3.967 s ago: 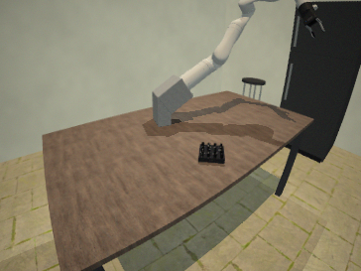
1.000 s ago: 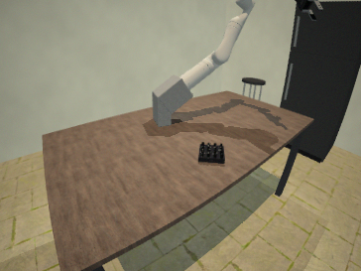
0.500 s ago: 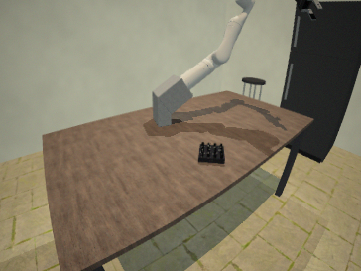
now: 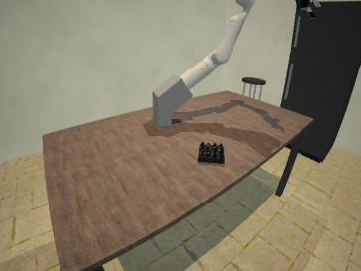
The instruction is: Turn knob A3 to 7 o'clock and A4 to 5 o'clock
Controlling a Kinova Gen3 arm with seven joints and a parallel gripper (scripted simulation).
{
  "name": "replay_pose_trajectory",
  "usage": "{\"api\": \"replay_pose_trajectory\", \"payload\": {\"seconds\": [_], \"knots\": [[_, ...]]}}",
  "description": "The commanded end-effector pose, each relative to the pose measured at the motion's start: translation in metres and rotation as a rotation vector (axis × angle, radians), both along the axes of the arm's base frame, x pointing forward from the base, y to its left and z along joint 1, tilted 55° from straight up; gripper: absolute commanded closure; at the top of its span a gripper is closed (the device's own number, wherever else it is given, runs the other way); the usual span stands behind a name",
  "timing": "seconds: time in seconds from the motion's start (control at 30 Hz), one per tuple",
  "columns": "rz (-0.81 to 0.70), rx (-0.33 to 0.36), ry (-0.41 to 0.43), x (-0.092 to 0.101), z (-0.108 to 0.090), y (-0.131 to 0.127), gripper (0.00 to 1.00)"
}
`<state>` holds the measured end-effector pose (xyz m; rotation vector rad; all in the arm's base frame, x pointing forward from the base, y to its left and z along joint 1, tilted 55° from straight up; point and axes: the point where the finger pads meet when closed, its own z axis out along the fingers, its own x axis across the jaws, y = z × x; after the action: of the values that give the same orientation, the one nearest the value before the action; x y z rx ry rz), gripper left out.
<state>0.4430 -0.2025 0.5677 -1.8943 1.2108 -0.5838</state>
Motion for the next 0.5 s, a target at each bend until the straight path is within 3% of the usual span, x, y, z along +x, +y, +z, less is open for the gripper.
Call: {"api": "replay_pose_trajectory", "payload": {"seconds": [0.0, 0.27, 0.3, 0.47], "knots": [[-0.001, 0.02, 0.011, 0.002, -0.009, -0.004, 0.0], [-0.001, 0.02, 0.011, 0.002, -0.009, -0.004, 0.0], [-0.03, 0.061, 0.037, 0.008, -0.026, -0.015, 0.0], [-0.03, 0.061, 0.037, 0.008, -0.026, -0.015, 0.0]]}}
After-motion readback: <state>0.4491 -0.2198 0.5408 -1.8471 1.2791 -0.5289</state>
